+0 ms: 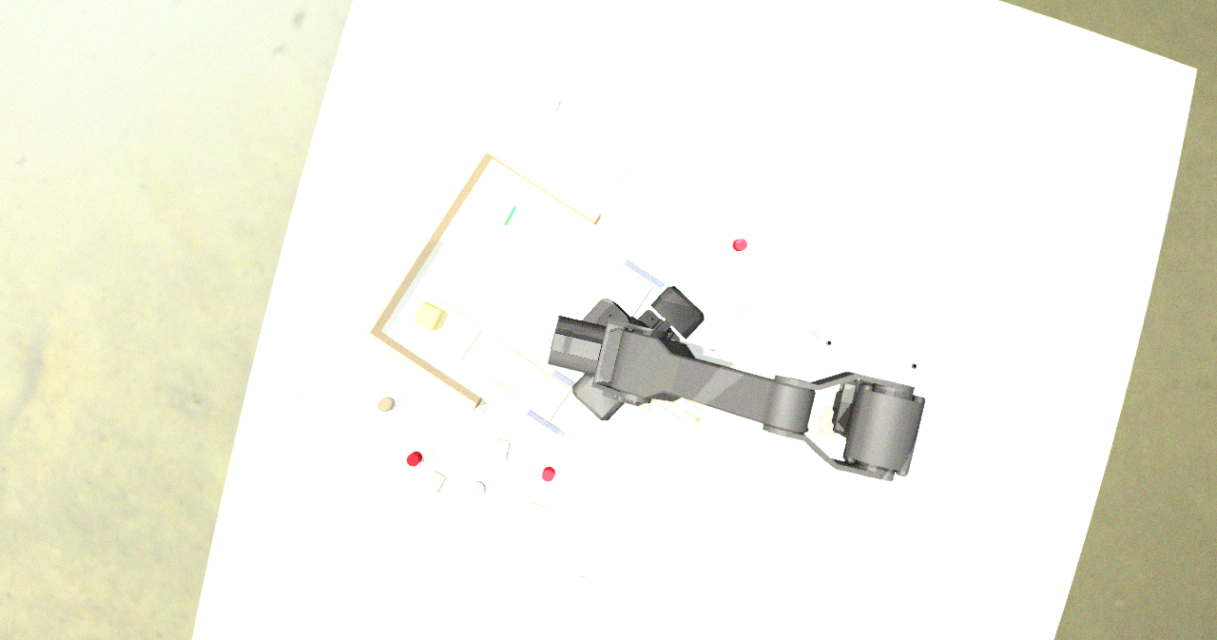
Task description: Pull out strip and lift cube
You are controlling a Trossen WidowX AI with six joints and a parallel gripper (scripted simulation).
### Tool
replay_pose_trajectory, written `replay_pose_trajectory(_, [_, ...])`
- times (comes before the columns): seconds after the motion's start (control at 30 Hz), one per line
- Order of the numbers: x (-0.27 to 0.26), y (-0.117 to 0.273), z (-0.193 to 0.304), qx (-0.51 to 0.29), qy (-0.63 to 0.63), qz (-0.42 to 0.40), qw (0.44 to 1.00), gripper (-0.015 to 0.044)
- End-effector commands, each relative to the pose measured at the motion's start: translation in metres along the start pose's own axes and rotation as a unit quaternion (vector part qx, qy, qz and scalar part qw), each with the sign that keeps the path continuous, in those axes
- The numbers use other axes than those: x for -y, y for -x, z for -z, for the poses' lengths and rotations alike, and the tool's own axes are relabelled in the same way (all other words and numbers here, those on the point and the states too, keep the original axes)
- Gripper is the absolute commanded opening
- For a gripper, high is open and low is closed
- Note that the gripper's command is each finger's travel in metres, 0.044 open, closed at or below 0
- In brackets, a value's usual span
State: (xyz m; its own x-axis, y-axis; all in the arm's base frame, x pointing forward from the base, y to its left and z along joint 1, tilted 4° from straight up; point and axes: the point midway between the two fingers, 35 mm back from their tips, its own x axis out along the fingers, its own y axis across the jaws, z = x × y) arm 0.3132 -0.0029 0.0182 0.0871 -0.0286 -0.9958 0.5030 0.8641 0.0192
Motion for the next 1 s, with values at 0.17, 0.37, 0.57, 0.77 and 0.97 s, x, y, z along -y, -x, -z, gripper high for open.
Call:
replay_pose_trajectory(0.17, [0.003, 0.028, 0.007, 0.003, 0.0, -0.004, 1.0, 0.0])
replay_pose_trajectory(0.37, [0.004, 0.038, 0.007, 0.003, 0.0, -0.004, 1.0, 0.0])
replay_pose_trajectory(0.57, [0.004, 0.038, 0.007, 0.003, 0.0, -0.004, 1.0, 0.0])
replay_pose_trajectory(0.77, [0.004, 0.038, 0.007, 0.003, 0.0, -0.004, 1.0, 0.0])
replay_pose_trajectory(0.97, [0.004, 0.038, 0.007, 0.003, 0.0, -0.004, 1.0, 0.0])
